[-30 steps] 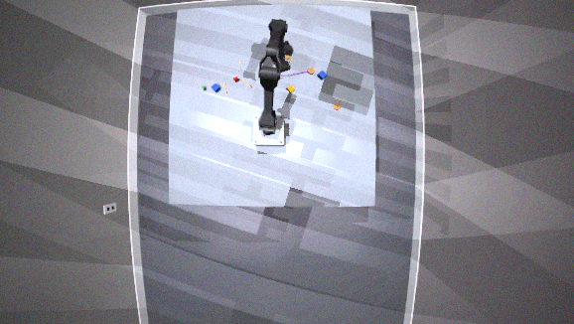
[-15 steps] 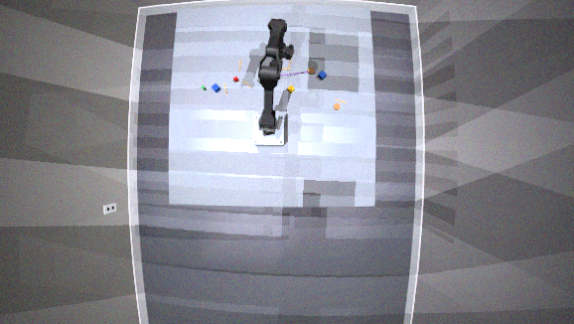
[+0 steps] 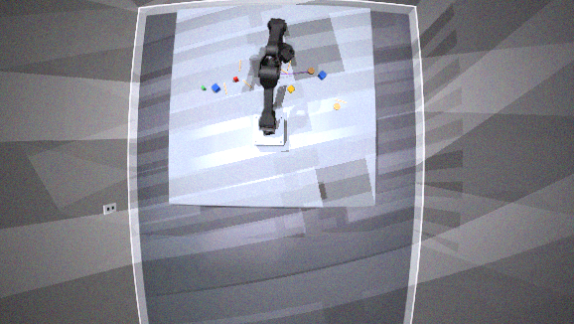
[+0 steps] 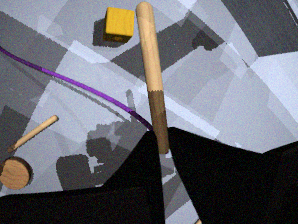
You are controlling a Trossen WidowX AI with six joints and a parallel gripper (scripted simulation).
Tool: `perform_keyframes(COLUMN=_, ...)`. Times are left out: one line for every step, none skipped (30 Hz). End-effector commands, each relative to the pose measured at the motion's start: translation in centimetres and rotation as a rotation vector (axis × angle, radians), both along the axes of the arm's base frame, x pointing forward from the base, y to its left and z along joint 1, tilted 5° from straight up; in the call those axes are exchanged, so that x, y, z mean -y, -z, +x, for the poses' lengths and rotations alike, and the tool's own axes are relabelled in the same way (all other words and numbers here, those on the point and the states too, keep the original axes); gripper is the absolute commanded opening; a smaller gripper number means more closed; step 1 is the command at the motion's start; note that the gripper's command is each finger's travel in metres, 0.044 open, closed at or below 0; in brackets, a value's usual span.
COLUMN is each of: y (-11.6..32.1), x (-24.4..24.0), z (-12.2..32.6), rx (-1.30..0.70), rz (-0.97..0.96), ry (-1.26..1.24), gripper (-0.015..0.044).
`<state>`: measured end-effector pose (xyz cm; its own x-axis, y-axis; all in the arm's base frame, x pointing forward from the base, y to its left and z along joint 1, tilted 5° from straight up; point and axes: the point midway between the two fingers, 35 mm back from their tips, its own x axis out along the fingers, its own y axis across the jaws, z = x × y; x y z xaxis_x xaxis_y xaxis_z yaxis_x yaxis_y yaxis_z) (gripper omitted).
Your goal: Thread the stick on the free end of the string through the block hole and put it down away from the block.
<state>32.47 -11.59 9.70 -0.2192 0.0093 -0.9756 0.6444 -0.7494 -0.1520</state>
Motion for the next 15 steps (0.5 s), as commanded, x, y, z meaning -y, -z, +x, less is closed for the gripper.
perform_keyframes(y=-0.11, x=0.04, z=0.11, rx=-0.001, rz=-0.040, ry=0.148, gripper=0.0000)
perform_keyframes(y=-0.11, x=0.04, z=0.13, rx=-0.001, rz=-0.048, ry=0.182, gripper=0.0000)
perform_keyframes(y=-0.11, x=0.04, z=0.14, rx=-0.001, rz=-0.056, ry=0.215, gripper=0.0000)
perform_keyframes(y=-0.12, x=0.04, z=0.16, rx=-0.002, rz=-0.064, ry=0.248, gripper=0.0000)
perform_keyframes(y=-0.12, x=0.03, z=0.18, rx=-0.002, rz=-0.072, ry=0.282, gripper=0.0000)
perform_keyframes(y=-0.12, x=0.03, z=0.19, rx=-0.002, rz=-0.080, ry=0.315, gripper=0.0000)
perform_keyframes(y=-0.12, x=0.03, z=0.21, rx=-0.003, rz=-0.088, ry=0.349, gripper=0.0000)
perform_keyframes(y=-0.12, x=0.03, z=0.22, rx=-0.003, rz=-0.097, ry=0.382, gripper=0.0000)
perform_keyframes(y=-0.12, x=0.02, z=0.24, rx=-0.003, rz=-0.105, ry=0.416, gripper=0.0000)
perform_keyframes(y=-0.12, x=0.02, z=0.25, rx=-0.003, rz=-0.113, ry=0.449, gripper=0.0000)
perform_keyframes(y=-0.12, x=0.02, z=0.27, rx=-0.003, rz=-0.121, ry=0.483, gripper=0.0000)
perform_keyframes(y=-0.13, x=0.02, z=0.28, rx=-0.003, rz=-0.129, ry=0.516, gripper=0.0000)
perform_keyframes(y=-0.13, x=0.02, z=0.30, rx=-0.004, rz=-0.137, ry=0.550, gripper=0.0000)
perform_keyframes(y=-0.13, x=0.01, z=0.31, rx=-0.004, rz=-0.145, ry=0.583, gripper=0.0000)
perform_keyframes(y=-0.13, x=0.01, z=0.33, rx=-0.004, rz=-0.154, ry=0.617, gripper=0.0000)
